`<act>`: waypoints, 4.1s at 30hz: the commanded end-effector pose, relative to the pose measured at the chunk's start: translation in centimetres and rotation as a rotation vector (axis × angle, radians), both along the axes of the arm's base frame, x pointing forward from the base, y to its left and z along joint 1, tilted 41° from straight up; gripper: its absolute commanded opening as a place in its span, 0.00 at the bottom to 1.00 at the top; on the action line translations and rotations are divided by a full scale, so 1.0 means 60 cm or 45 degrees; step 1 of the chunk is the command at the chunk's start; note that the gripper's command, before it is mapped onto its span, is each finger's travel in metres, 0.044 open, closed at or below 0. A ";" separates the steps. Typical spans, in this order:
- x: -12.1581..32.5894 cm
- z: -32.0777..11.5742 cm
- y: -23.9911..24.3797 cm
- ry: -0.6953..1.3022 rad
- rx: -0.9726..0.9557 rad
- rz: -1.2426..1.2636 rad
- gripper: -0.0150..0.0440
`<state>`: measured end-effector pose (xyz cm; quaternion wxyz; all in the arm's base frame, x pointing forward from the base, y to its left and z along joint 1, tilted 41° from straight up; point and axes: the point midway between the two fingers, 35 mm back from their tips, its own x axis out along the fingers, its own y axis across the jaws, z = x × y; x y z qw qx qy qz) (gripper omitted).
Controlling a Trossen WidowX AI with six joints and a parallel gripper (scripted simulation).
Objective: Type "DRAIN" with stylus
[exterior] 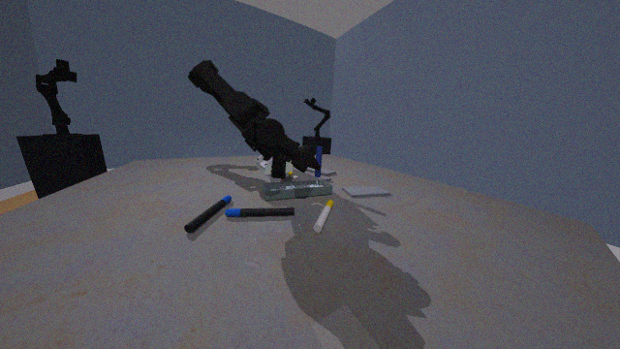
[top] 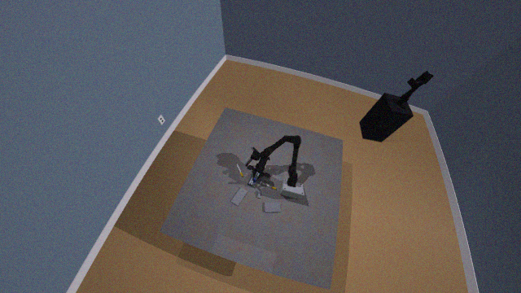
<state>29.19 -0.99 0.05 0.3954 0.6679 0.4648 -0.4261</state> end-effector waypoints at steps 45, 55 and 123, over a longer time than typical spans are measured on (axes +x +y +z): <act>0.005 0.061 0.016 0.016 0.002 0.007 0.25; -0.003 0.133 -0.064 0.016 -0.005 0.005 0.25; -0.033 0.160 -0.157 0.011 -0.006 0.002 0.39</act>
